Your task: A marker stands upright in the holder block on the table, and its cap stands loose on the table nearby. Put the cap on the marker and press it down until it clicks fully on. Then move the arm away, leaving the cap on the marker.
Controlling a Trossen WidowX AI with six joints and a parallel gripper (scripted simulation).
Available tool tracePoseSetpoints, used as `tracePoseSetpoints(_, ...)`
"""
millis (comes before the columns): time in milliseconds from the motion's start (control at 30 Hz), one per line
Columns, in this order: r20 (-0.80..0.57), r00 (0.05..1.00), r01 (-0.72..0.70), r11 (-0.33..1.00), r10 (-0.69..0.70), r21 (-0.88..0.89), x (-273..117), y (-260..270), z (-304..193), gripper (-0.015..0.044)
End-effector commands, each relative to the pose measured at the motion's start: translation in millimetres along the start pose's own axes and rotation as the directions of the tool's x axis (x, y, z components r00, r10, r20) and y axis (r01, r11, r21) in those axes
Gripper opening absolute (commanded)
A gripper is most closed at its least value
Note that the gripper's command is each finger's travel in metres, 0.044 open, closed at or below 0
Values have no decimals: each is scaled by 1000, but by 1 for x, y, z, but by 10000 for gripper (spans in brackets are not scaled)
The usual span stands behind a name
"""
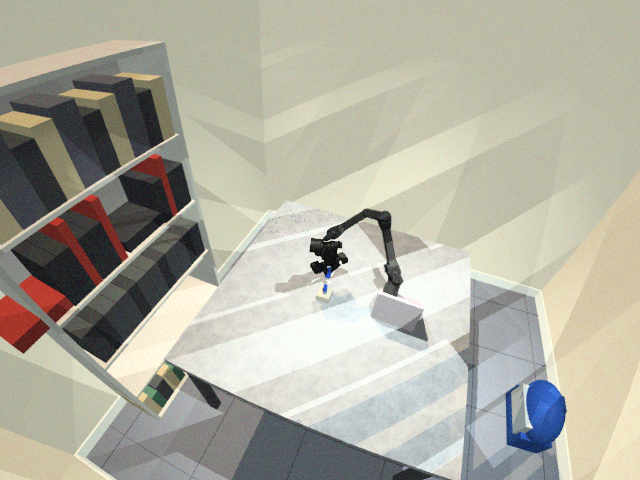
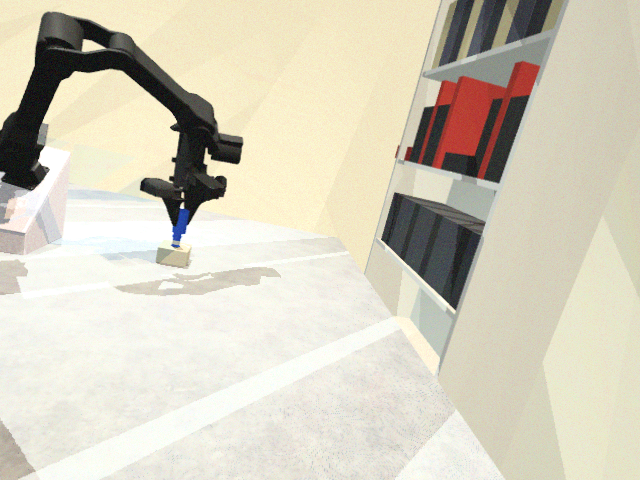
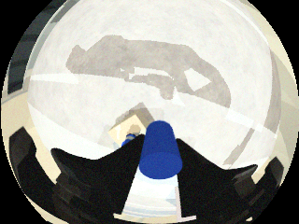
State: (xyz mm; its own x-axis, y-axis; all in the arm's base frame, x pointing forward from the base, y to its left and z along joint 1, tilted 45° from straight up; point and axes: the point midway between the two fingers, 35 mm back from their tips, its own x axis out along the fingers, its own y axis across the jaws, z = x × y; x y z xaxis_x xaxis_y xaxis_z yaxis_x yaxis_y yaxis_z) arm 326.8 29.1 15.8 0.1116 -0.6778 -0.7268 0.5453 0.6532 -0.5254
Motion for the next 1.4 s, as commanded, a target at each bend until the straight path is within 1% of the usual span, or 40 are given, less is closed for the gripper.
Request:
tracePoseSetpoints(0, -7, 1000, 3, 1000, -3, -1, -4, 10, -10, 0)
tracePoseSetpoints(567, -1, 1000, 15, 1000, -15, 2, -31, 44, -51, 0)
tracePoseSetpoints(900, -1, 1000, 16, 1000, -16, 2, -23, 43, -51, 0)
tracePoseSetpoints(1367, -1, 1000, 15, 1000, -15, 2, 0, 44, -50, 0)
